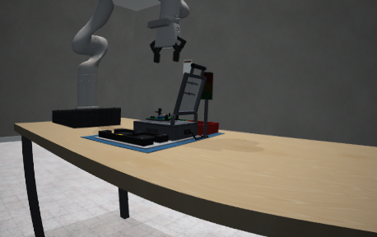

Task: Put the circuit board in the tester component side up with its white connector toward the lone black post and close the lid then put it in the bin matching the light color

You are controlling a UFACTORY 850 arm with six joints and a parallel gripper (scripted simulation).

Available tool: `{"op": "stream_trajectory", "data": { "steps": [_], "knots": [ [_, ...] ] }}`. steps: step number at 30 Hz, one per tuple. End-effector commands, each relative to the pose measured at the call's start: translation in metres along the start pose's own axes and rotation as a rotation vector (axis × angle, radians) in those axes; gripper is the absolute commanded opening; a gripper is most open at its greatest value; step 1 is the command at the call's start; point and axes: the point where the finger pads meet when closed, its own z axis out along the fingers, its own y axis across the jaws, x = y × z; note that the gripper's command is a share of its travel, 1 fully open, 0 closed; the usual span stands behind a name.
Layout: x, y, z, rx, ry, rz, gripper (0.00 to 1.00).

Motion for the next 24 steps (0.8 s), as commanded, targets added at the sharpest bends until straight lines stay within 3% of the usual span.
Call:
{"op": "stream_trajectory", "data": {
  "steps": [1, 9, 10, 24],
  "knots": [
    [0.0, -0.0001, -0.0288, 0.0, 0.0, 0.0, 1.0],
    [0.0, -0.0001, -0.0333, 0.0, 0.0, 0.0, 1.0],
    [0.0, -0.0001, -0.0333, 0.0, 0.0, 0.0, 0.52],
    [0.0, -0.0045, -0.0333, 0.0, 0.0, 0.0, 0.52]
  ]
}}
